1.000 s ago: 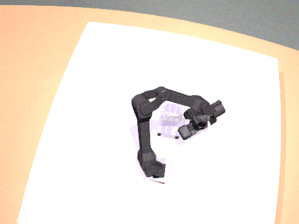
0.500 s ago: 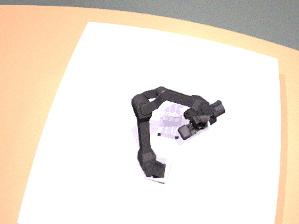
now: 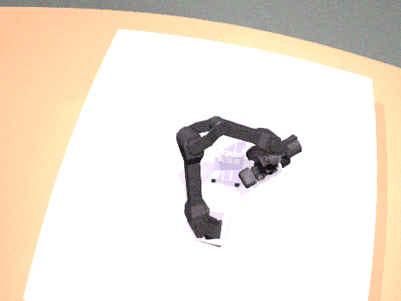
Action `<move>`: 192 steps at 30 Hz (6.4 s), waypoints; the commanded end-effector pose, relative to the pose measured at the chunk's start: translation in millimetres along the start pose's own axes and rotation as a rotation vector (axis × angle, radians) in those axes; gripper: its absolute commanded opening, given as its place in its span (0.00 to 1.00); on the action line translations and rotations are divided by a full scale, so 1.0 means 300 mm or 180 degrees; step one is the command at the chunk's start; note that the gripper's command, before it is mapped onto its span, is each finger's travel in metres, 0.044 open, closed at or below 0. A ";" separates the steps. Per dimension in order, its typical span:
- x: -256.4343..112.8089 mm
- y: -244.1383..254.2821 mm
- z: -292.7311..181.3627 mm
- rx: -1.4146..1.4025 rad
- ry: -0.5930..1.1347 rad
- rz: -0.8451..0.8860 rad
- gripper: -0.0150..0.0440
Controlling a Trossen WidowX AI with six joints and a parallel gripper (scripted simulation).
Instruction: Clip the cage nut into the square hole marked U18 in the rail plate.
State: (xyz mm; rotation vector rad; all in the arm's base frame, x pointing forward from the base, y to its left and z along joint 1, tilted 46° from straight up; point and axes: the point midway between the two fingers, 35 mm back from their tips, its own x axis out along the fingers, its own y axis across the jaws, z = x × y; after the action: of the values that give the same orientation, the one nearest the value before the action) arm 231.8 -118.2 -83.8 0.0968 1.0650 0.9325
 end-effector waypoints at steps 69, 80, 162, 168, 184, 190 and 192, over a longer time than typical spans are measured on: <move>-0.341 0.092 0.145 0.0730 0.0009 -0.0020 0.32; -0.338 0.222 0.300 0.1547 0.0004 -0.0012 0.32; -0.159 0.331 0.397 0.2168 0.0048 0.0047 0.32; -0.159 0.330 0.396 0.2168 0.0048 0.0047 0.32; -0.159 0.327 0.393 0.2168 0.0048 0.0047 0.32; -0.159 0.326 0.393 0.2168 0.0048 0.0047 0.32; -0.159 0.325 0.392 0.2168 0.0048 0.0047 0.32</move>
State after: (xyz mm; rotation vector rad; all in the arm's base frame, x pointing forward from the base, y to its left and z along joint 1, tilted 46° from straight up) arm 256.3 -47.4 57.9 0.6613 1.3661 0.5481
